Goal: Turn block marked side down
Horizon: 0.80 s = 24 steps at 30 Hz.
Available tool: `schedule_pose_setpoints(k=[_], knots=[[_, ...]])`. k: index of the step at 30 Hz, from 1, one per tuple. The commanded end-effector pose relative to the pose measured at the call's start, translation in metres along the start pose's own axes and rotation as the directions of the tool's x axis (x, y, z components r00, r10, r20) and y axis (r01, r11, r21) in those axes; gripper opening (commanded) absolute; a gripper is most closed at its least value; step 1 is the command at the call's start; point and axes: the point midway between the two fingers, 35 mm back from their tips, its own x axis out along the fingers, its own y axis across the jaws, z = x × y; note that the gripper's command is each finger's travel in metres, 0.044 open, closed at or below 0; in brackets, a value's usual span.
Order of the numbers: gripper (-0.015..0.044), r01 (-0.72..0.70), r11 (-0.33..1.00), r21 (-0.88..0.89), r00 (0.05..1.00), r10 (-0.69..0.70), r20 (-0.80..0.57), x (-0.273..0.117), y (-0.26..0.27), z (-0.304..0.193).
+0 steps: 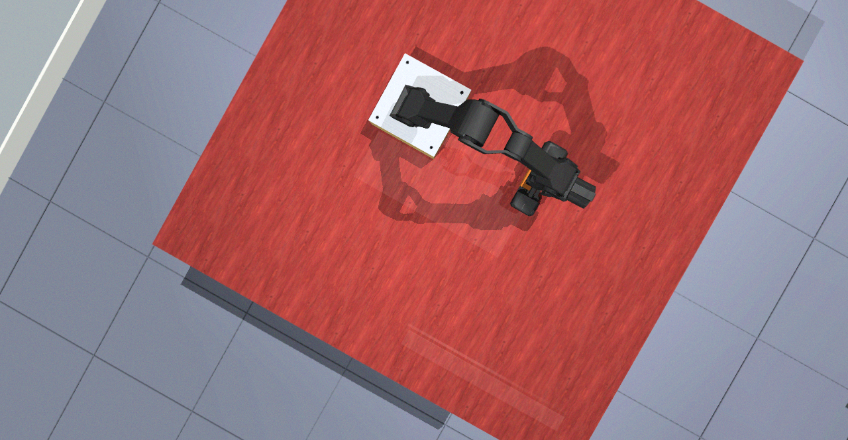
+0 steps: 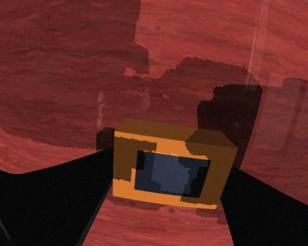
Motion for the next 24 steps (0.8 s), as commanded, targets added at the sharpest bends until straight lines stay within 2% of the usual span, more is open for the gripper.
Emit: schedule_pose_setpoints(k=[1, 7, 12, 13, 18, 24], knots=[[0.0183, 0.003, 1.0, -0.004, 1.0, -0.003, 0.001, 0.001, -0.001, 0.0], [0.0143, 0.003, 1.0, -0.004, 1.0, -0.003, 0.001, 0.001, -0.001, 0.0], [0.0011, 0.003, 1.0, -0.004, 1.0, -0.003, 0.001, -0.025, 0.0, 0.0], [0.0, 0.003, 1.0, -0.004, 1.0, -0.003, 0.001, -0.028, 0.0, 0.0], [0.0, 0.003, 1.0, -0.004, 1.0, -0.003, 0.011, -0.029, 0.0, 0.001], [0.0, 0.001, 1.0, -0.01, 0.995, 0.0, 0.101, -0.023, 0.0, 0.002]])
